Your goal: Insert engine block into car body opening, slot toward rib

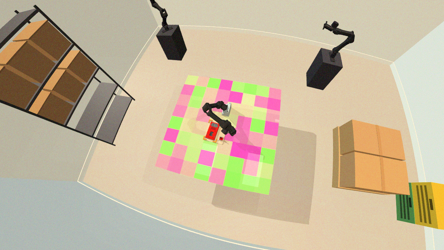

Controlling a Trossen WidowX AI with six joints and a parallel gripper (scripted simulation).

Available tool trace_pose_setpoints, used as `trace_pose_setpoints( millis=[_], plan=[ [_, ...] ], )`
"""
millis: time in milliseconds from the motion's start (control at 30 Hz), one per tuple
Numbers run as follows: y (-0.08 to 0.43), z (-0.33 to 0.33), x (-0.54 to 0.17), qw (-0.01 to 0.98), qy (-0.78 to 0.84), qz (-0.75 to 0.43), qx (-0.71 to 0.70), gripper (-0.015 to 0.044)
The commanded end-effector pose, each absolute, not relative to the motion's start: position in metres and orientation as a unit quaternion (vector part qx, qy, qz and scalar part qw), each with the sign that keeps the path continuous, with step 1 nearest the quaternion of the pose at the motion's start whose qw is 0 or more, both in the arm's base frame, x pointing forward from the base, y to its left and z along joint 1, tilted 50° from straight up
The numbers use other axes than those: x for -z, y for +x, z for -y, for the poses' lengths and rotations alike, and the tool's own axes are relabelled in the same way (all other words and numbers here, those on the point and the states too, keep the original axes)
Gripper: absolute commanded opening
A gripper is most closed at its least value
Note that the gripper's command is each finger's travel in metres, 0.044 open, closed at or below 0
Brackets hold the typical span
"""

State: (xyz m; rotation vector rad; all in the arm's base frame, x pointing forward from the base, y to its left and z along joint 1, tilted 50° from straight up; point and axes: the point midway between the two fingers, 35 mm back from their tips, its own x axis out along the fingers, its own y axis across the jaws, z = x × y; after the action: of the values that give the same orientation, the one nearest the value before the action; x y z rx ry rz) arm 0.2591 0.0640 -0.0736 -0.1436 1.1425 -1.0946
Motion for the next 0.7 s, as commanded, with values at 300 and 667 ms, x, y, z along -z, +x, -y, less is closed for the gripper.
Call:
trace_pose_setpoints(
  millis=[300,667],
  plan=[
    [0.263,-0.096,0.050,0.701,-0.060,-0.514,0.491,0.0000],
    [0.262,-0.123,0.026,0.701,-0.059,-0.514,0.490,0.0000]
  ],
)
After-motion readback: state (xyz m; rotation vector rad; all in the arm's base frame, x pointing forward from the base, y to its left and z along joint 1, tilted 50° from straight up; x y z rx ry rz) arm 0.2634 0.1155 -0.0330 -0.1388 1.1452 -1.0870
